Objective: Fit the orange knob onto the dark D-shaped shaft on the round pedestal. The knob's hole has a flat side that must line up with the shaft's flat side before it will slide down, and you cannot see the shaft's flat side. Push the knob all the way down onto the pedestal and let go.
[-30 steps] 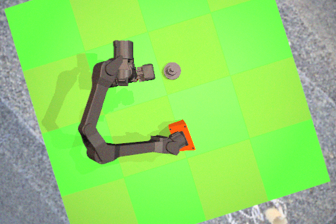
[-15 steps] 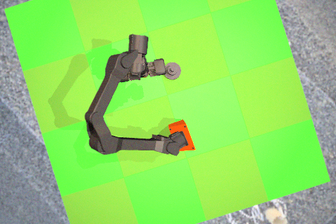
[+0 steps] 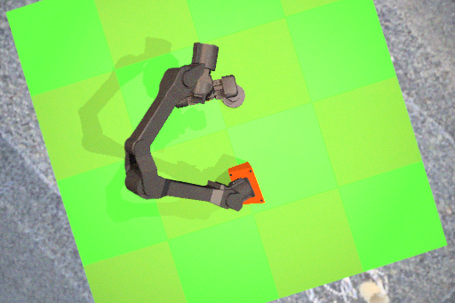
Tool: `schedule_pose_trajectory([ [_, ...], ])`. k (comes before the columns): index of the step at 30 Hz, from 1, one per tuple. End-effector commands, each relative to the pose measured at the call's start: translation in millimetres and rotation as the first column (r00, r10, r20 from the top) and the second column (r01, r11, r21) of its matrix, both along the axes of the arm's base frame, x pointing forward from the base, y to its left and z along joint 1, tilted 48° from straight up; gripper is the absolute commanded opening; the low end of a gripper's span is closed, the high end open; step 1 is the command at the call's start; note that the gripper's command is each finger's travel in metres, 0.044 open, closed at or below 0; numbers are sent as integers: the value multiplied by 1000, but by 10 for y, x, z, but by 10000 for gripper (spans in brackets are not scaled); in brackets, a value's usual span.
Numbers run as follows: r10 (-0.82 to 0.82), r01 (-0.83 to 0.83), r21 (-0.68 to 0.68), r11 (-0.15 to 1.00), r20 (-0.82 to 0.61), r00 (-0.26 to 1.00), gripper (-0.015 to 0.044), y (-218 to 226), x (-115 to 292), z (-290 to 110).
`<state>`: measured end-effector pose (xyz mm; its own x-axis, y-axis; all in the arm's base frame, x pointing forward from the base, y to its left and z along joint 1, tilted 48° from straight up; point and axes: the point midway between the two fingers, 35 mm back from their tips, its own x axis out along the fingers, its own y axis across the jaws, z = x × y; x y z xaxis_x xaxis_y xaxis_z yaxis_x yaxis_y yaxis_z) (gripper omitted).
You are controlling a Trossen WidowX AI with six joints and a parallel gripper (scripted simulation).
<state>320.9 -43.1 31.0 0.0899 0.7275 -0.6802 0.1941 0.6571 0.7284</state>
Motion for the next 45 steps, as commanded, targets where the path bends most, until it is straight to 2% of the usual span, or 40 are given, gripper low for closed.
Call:
schedule_pose_trajectory([
  [1, -2, 2, -5, 1000, 0, 1000, 0, -85, -23, -128],
  [24, -6, 6, 2, 1000, -15, 1000, 0, -370, -214, -787],
  [36, -6, 6, 4, 1000, -15, 1000, 0, -187, -200, -978],
  [45, -1, 1, 3, 1000, -10, 1000, 0, -221, -187, -957],
])
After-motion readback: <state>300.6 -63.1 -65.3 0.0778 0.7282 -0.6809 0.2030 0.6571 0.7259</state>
